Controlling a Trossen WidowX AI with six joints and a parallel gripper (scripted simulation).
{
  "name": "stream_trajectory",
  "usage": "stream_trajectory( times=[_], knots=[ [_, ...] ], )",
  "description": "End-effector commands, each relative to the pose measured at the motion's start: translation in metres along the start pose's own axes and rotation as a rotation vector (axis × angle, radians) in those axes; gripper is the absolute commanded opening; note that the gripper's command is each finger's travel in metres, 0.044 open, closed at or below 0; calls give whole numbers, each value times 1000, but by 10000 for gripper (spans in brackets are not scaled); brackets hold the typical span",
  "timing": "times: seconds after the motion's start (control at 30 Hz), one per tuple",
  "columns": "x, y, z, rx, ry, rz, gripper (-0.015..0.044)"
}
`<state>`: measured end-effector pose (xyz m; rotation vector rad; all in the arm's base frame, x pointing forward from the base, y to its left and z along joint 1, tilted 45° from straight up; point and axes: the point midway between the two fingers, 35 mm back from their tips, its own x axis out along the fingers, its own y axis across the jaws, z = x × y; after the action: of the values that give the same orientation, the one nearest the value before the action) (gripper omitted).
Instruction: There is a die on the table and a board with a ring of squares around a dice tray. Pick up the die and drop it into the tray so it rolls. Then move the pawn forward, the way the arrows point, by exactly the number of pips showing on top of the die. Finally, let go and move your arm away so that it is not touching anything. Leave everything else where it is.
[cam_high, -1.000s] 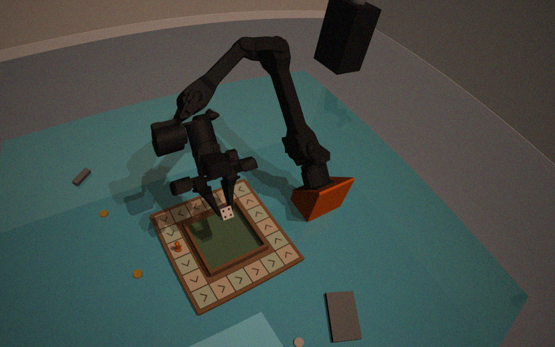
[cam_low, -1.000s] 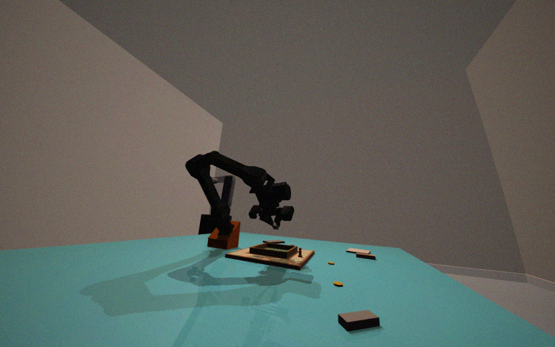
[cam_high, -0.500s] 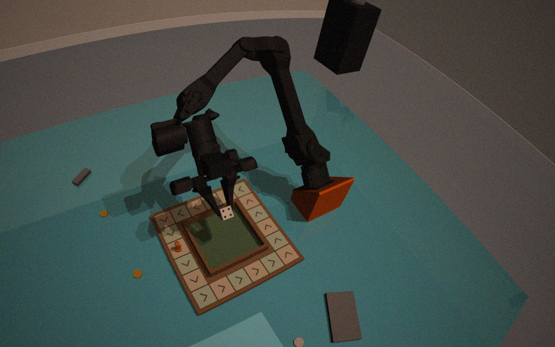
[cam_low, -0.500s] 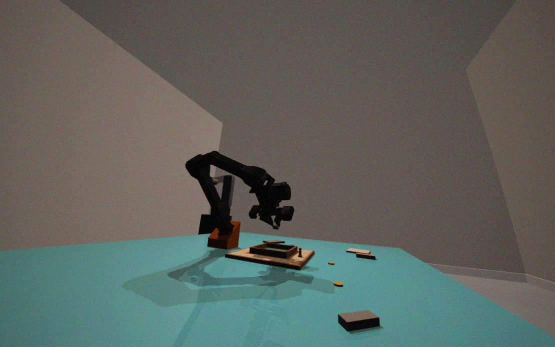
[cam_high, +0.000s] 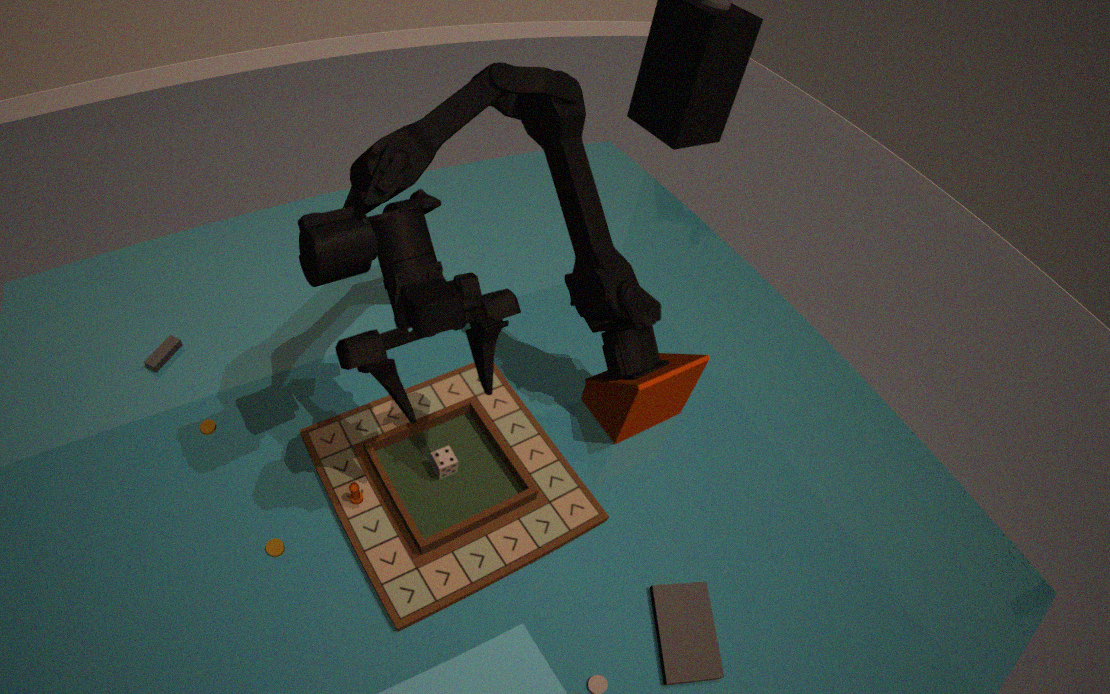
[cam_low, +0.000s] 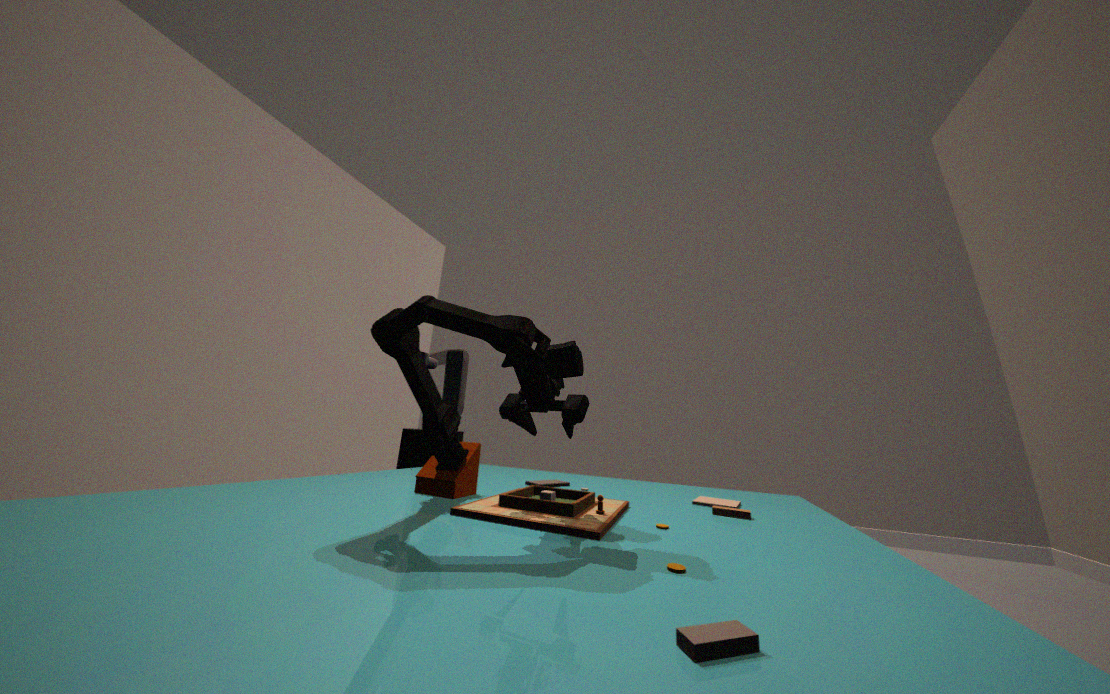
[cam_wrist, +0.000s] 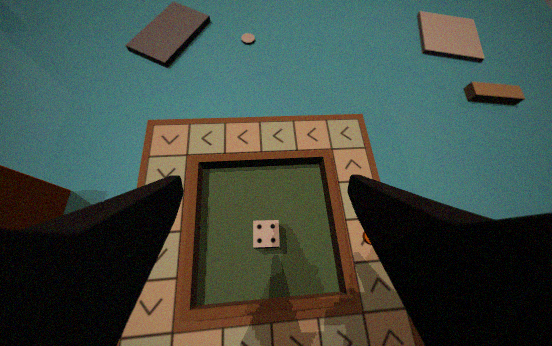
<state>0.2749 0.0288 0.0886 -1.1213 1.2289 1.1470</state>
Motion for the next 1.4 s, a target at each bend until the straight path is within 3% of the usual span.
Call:
stream_trajectory(
  times=[0.0, 0.17, 0.23, 0.4, 0.5, 0.7, 1.07, 1.27, 1.37],
  knots=[
    [19, 4, -3, 28, 213, 65, 440],
    [41, 1, -10, 6, 737, 11, 440],
    [42, -1, -9, -8, 803, -17, 440],
    [44, 4, -8, -5, 720, 32, 440],
    [44, -4, -9, 143, 724, -29, 361],
    [45, -40, -13, 746, 706, -285, 204],
    [48, -101, -30, 1824, 500, -768, 200],
    [48, -117, -38, 2152, 378, -928, 200],
    [48, -118, -39, 2166, 372, -935, 200]
  ],
)
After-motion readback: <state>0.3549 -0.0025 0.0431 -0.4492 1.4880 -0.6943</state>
